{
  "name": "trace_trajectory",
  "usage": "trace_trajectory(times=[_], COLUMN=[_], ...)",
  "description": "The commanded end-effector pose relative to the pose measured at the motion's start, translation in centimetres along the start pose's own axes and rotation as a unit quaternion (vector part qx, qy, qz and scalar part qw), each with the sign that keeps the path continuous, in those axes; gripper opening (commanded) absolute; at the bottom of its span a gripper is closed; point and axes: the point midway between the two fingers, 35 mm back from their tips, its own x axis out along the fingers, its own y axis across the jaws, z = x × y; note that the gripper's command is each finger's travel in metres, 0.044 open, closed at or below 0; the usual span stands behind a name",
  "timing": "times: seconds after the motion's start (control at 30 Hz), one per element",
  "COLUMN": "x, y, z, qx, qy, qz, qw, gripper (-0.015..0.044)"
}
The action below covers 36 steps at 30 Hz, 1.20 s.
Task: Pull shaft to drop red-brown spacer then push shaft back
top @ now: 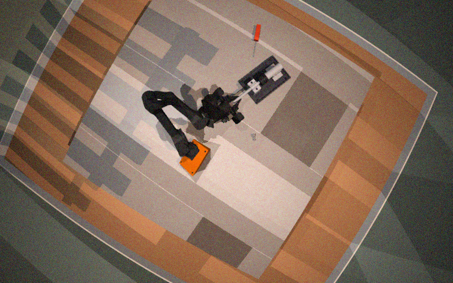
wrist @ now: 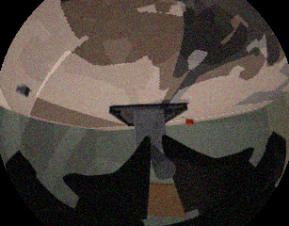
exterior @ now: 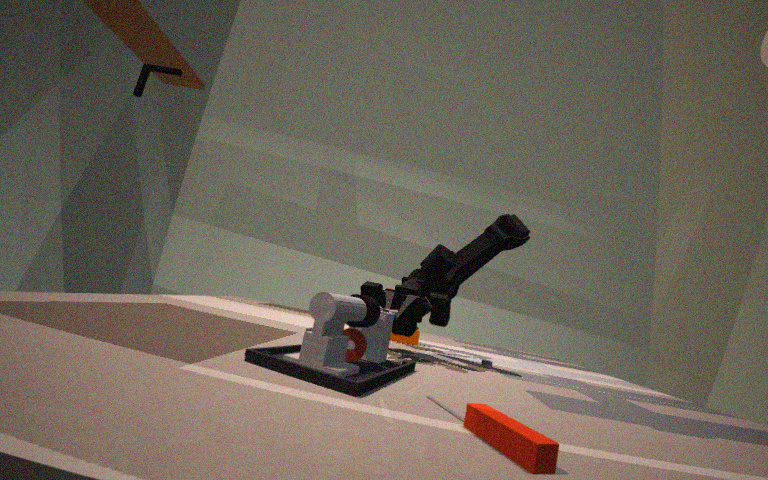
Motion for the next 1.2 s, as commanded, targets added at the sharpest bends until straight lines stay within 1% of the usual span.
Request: trace_trajectory(times=[0.0, 1.17], x=[0.11, 0.49], y=[0.01, 0.00], z=[-0.30, -0.54], qx=[-0.001, -0.001], qy=[0.005, 0.005], qz=[0.001, 0.001], qw=[1.000, 1.000], gripper=[0.0000, 0.0000])
